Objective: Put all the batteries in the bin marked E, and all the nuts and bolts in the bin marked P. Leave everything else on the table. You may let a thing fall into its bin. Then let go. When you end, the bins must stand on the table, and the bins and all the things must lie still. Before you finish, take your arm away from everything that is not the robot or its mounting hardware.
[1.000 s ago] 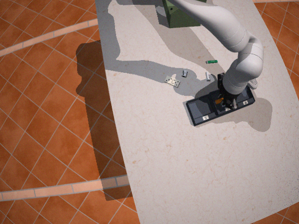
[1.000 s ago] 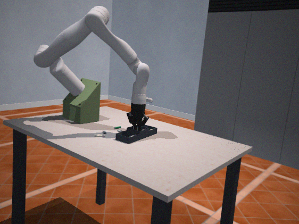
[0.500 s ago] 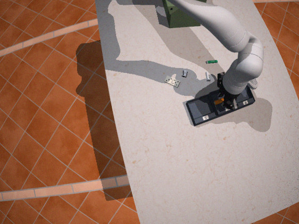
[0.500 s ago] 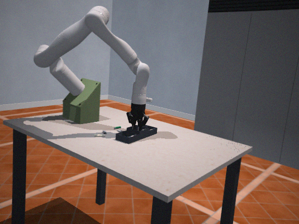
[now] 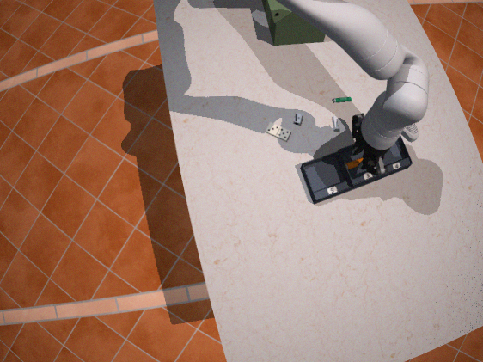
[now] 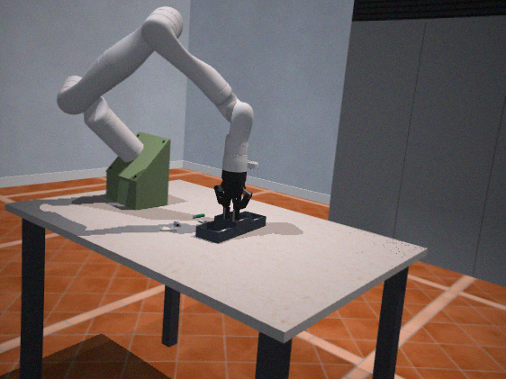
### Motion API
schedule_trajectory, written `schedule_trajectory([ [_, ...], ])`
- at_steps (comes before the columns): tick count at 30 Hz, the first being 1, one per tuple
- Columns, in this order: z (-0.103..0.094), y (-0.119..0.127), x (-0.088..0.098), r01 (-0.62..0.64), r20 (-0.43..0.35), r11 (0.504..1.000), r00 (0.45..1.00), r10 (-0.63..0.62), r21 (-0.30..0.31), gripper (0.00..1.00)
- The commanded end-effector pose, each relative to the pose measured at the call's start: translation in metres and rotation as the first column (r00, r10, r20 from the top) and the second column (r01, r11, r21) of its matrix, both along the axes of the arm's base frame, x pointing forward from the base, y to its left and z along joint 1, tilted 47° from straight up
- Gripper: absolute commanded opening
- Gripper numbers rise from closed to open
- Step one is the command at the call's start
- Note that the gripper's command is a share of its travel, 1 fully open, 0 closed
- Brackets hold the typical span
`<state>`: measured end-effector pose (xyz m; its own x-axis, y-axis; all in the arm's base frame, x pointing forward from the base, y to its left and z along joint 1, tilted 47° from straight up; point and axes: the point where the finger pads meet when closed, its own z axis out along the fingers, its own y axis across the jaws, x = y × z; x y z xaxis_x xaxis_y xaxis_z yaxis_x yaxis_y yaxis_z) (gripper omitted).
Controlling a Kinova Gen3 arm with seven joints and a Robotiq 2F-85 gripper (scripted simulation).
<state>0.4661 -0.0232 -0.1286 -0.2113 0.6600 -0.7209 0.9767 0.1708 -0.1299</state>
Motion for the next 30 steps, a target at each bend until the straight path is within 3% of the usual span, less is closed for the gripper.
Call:
schedule_trajectory([
  [1, 0.004, 0.005, 0.002, -0.004, 0.004, 1.000, 1.000, 0.004, 0.004, 0.29],
  [16, 0.026, 0.029, 0.000, -0.004, 0.004, 1.000, 1.000, 0.004, 0.004, 0.29],
  [25, 0.026, 0.029, 0.001, -0.004, 0.004, 1.000, 1.000, 0.004, 0.004, 0.29],
  [27, 0.026, 0.029, -0.016, 0.064, 0.077, 0.998, 0.995, -0.065, 0.010, 0.24],
  [29, 0.026, 0.029, -0.016, 0.064, 0.077, 0.998, 0.995, -0.065, 0.010, 0.24],
  [30, 0.026, 0.029, -0.024, 0.098, 0.113, 0.995, 0.989, -0.099, 0.015, 0.24],
])
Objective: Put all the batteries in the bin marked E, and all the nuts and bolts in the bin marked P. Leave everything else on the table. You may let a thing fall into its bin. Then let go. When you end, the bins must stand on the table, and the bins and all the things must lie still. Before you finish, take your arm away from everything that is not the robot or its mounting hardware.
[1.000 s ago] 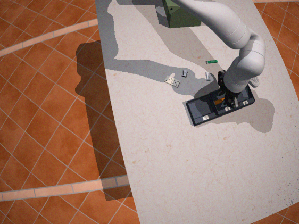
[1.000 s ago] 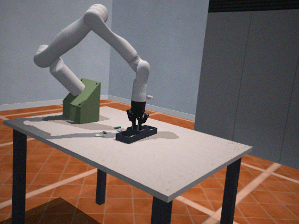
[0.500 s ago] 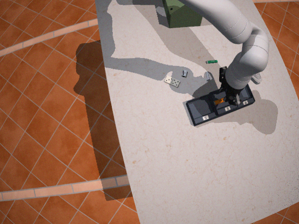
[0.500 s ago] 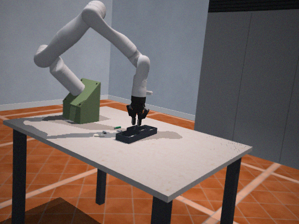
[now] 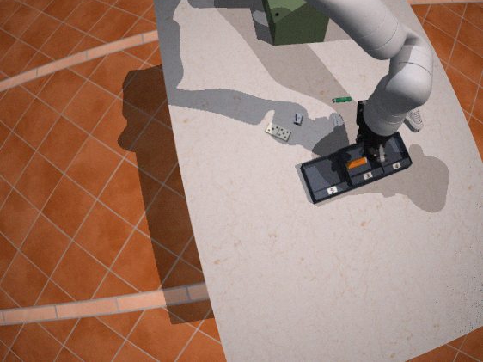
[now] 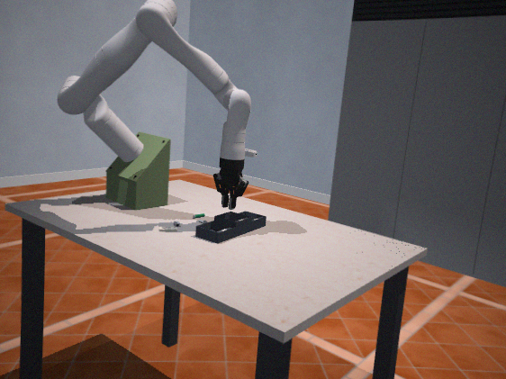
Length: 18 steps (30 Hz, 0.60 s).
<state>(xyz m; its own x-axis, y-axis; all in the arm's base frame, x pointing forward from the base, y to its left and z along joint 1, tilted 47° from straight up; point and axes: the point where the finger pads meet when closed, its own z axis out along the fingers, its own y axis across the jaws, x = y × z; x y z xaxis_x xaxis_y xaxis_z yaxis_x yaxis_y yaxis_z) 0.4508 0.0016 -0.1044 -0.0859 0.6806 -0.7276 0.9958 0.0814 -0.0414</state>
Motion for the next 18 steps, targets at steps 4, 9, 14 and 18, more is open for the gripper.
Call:
schedule_trajectory([
  [4, 0.001, 0.003, -0.042, 0.026, 0.045, 1.000, 0.999, -0.026, 0.001, 0.24],
  [9, 0.001, 0.002, -0.084, 0.026, 0.045, 1.000, 0.999, -0.026, 0.001, 0.24],
  [14, 0.000, 0.001, -0.126, 0.026, 0.045, 1.000, 0.999, -0.026, 0.001, 0.24],
  [18, 0.000, 0.001, -0.142, 0.026, 0.045, 1.000, 0.999, -0.026, 0.001, 0.24],
])
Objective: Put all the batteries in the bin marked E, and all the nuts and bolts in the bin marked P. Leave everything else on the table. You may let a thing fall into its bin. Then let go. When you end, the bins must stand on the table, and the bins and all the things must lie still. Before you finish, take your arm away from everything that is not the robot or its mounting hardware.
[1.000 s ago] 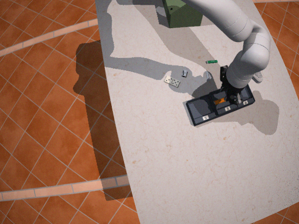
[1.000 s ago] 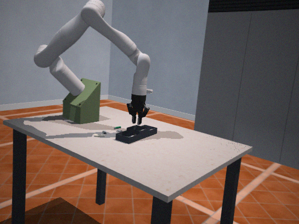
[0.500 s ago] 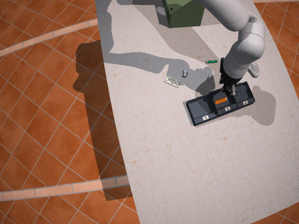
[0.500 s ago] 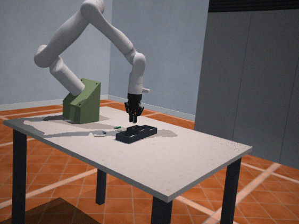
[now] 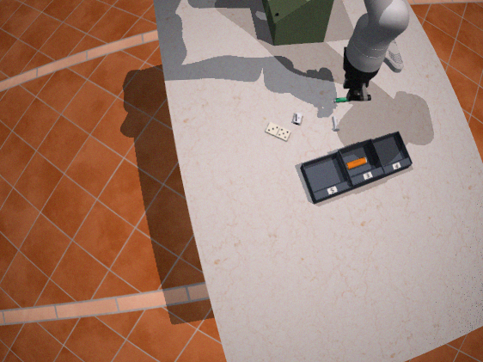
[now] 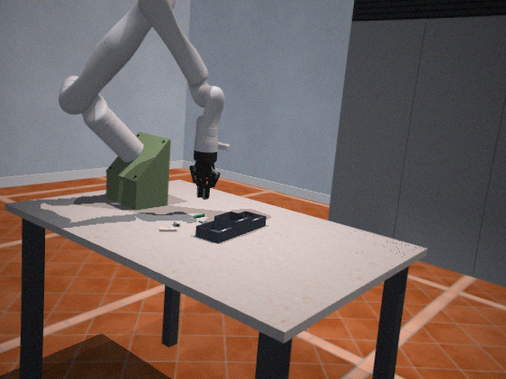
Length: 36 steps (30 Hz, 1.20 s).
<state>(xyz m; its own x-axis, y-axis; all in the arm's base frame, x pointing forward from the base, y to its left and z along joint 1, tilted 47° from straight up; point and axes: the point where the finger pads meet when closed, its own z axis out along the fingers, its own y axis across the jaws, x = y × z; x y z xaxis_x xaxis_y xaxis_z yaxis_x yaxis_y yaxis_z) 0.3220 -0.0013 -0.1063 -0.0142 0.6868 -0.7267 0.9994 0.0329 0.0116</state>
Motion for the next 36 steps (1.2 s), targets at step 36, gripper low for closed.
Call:
schedule_trajectory([
  [36, 0.0018, 0.0039, -0.0159, -0.023, -0.008, 1.000, 1.000, 0.023, -0.005, 0.24],
])
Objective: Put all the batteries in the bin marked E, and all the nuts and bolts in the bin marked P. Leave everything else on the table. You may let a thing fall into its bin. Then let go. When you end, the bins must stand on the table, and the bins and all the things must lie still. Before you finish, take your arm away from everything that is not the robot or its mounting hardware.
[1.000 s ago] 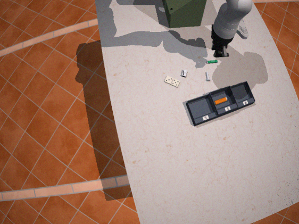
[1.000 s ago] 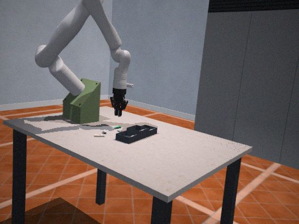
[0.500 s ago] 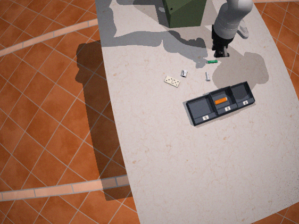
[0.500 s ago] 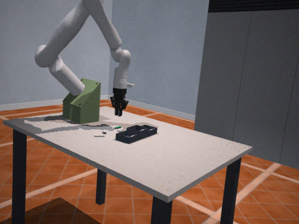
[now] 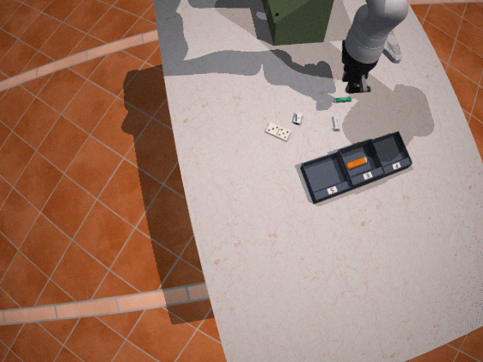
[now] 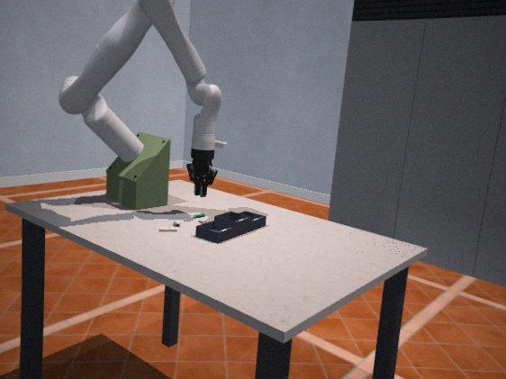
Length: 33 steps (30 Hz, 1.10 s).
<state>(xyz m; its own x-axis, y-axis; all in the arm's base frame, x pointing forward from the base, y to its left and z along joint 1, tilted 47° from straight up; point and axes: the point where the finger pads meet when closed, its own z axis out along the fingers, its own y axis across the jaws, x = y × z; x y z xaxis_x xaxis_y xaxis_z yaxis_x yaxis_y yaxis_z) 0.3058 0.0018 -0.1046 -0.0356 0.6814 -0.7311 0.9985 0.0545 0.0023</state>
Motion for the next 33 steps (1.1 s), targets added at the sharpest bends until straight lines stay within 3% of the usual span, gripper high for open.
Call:
schedule_trajectory([
  [1, 0.000, 0.001, 0.000, -0.001, 0.001, 1.000, 1.000, 0.001, 0.001, 0.24],
  [8, 0.000, 0.001, 0.000, -0.001, 0.001, 1.000, 1.000, 0.001, 0.001, 0.24],
  [25, -0.038, -0.043, -0.001, -0.001, 0.001, 1.000, 1.000, 0.001, 0.001, 0.24],
  [33, -0.039, -0.043, 0.000, -0.001, 0.001, 1.000, 1.000, 0.001, 0.001, 0.24],
])
